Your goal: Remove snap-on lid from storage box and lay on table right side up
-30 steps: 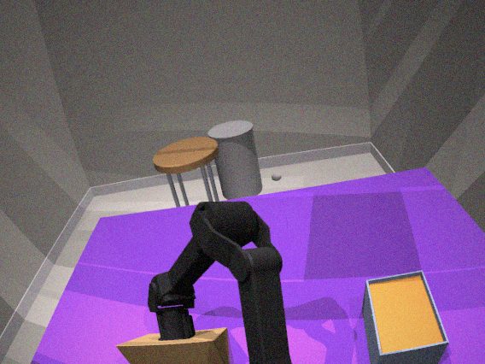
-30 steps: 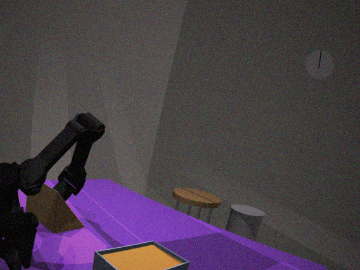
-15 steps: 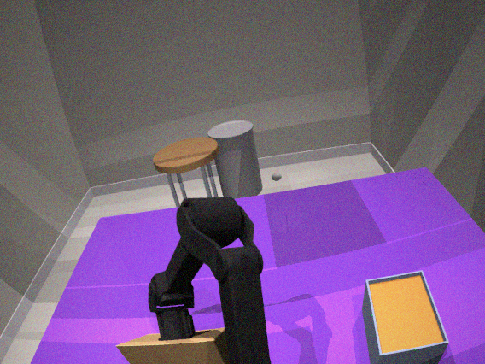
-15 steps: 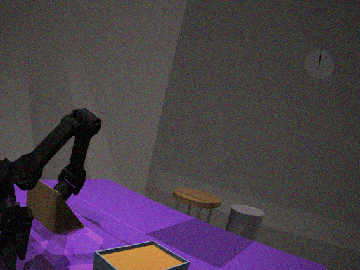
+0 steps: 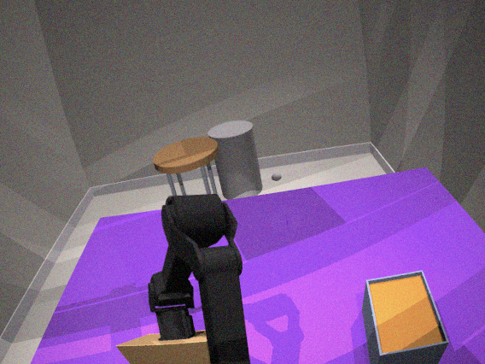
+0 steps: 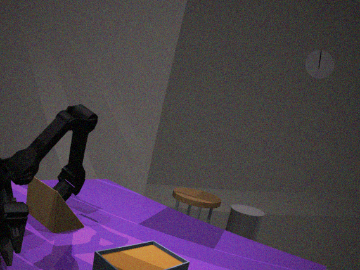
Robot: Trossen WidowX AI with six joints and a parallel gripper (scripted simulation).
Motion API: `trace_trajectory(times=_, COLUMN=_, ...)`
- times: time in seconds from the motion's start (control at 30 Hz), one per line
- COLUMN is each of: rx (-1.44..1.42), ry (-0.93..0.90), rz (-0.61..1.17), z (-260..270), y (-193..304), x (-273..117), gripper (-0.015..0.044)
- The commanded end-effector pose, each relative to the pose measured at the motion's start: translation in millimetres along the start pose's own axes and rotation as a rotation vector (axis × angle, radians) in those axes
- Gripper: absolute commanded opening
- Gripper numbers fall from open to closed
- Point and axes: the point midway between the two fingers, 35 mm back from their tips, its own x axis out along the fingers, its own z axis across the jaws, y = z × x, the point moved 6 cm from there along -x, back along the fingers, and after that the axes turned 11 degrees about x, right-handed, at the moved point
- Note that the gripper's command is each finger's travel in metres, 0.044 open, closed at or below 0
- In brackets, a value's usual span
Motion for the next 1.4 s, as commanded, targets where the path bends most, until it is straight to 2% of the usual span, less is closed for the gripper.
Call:
trace_trajectory(times=0.0, rx=-0.006, ry=0.001, rz=0.004, z=5, y=1, x=-3, gripper=0.044)
trace_trajectory(times=1.37, rx=-0.006, ry=0.002, rz=0.0, z=43, y=7, x=-71, gripper=0.044)
